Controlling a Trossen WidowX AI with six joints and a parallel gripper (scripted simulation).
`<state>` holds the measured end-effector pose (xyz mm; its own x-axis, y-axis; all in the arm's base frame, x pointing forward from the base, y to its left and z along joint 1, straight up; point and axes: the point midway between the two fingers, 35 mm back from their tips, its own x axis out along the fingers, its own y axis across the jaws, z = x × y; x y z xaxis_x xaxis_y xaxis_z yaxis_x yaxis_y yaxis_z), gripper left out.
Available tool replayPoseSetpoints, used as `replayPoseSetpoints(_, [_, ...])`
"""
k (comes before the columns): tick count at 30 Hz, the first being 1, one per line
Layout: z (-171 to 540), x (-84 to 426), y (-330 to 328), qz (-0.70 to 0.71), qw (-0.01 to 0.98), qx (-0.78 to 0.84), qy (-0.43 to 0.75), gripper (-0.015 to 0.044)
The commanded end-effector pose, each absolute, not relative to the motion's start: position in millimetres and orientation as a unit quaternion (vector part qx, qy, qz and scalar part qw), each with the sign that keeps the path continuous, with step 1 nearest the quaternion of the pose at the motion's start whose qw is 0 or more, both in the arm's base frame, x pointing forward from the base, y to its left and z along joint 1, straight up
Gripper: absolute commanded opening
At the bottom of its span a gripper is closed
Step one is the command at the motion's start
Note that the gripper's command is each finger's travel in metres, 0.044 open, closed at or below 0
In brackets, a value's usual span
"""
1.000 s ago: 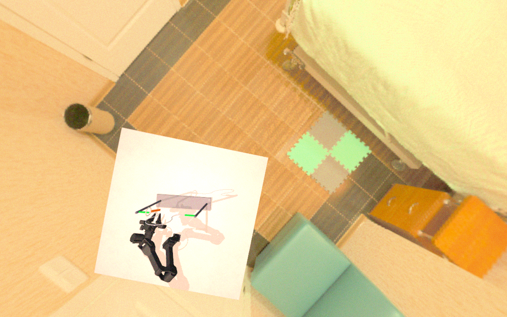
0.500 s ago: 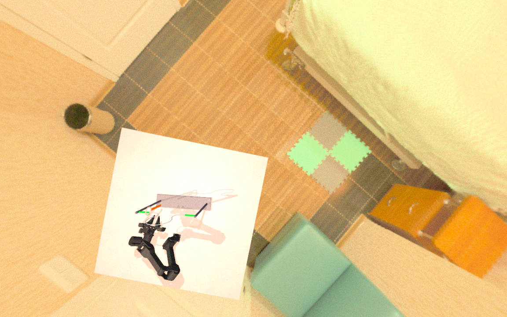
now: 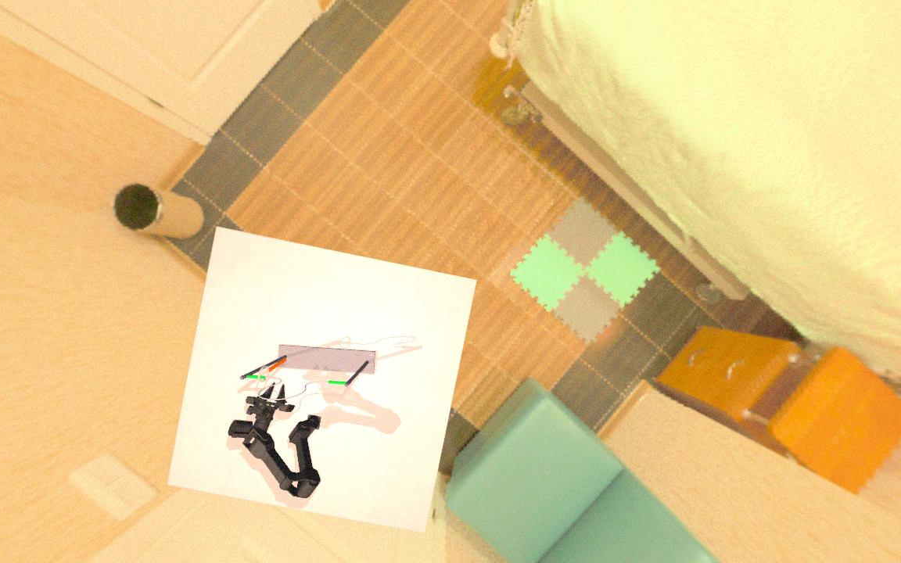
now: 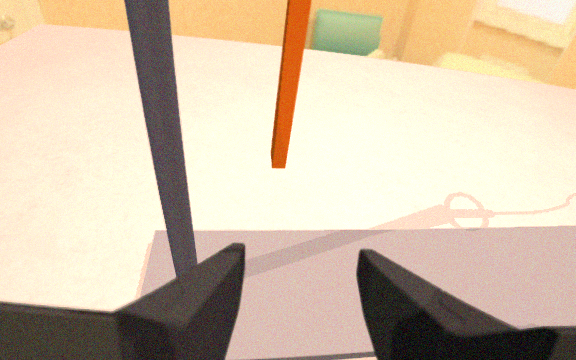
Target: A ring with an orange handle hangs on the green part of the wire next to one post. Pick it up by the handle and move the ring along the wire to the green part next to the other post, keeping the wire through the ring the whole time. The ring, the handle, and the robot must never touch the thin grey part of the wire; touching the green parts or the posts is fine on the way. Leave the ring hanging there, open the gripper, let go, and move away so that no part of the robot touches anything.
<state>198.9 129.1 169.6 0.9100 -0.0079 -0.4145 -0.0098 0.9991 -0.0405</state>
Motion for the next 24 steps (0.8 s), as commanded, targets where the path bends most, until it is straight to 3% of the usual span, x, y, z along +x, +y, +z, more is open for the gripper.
replayPoseSetpoints(1, [173.1,184.1,131.7,0.0,0.976,-0.02,0.219,0.0265])
replayPoseSetpoints(8, [191.1,156.4,129.4,0.004,0.978,-0.022,0.207,0.044])
replayPoseSetpoints(24, [191.1,156.4,129.4,0.004,0.978,-0.022,0.207,0.044])
